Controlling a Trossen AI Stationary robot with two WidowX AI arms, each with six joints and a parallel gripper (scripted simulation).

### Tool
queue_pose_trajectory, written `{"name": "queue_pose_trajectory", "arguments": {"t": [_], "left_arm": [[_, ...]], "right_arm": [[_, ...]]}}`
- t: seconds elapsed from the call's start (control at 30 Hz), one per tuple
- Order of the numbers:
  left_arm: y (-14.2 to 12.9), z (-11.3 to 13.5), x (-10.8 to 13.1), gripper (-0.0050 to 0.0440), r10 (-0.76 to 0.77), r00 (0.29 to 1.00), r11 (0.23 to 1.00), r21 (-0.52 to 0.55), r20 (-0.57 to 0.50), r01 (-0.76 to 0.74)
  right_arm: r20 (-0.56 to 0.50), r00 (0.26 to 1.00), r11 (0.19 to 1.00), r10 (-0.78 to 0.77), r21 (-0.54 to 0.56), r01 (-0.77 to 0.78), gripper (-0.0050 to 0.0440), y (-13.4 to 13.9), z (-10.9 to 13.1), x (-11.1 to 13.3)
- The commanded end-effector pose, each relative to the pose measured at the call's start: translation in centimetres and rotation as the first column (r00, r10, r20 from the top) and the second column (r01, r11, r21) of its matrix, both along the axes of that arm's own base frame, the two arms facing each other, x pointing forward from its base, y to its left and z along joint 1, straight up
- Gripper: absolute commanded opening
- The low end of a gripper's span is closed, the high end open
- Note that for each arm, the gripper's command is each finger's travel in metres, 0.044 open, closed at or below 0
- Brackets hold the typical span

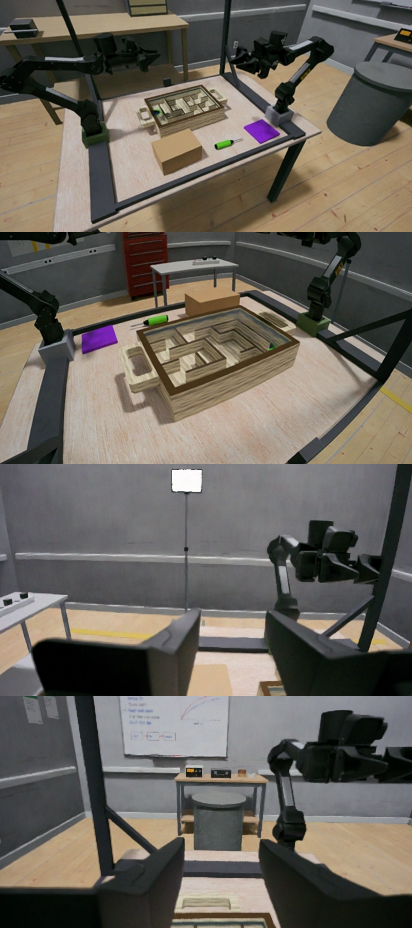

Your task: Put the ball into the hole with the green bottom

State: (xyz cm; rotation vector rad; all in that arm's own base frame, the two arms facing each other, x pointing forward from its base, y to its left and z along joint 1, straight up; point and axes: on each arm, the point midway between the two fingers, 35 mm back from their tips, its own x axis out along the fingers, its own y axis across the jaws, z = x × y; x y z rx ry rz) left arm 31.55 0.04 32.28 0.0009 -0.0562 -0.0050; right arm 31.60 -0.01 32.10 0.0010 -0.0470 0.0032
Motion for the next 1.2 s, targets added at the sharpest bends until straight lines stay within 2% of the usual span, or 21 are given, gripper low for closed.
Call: {"name": "queue_pose_trajectory", "arguments": {"t": [0.0, 0.27, 1.17], "left_arm": [[0.0, 1.6, -0.2, 0.0185, 0.002, 0.999, 1.0, -0.005, 0.038, -0.002], [-0.1, 1.3, 0.0, 0.0185, 0.003, 1.0, 1.0, -0.002, 0.022, -0.003], [-0.1, 1.4, 0.0, 0.0185, 0.004, 1.0, 1.0, 0.001, 0.022, -0.004]], "right_arm": [[-0.007, 1.0, 1.0, -0.003, 0.004, 0.003, 0.0185, 0.0, -0.2, 0.1], [0.021, 1.0, 1.0, -0.006, -0.001, 0.006, 0.0185, 0.0, 1.1, 0.0], [0.028, 1.0, 1.0, -0.006, -0.003, 0.006, 0.0185, 0.0, 1.3, -0.3]]}}
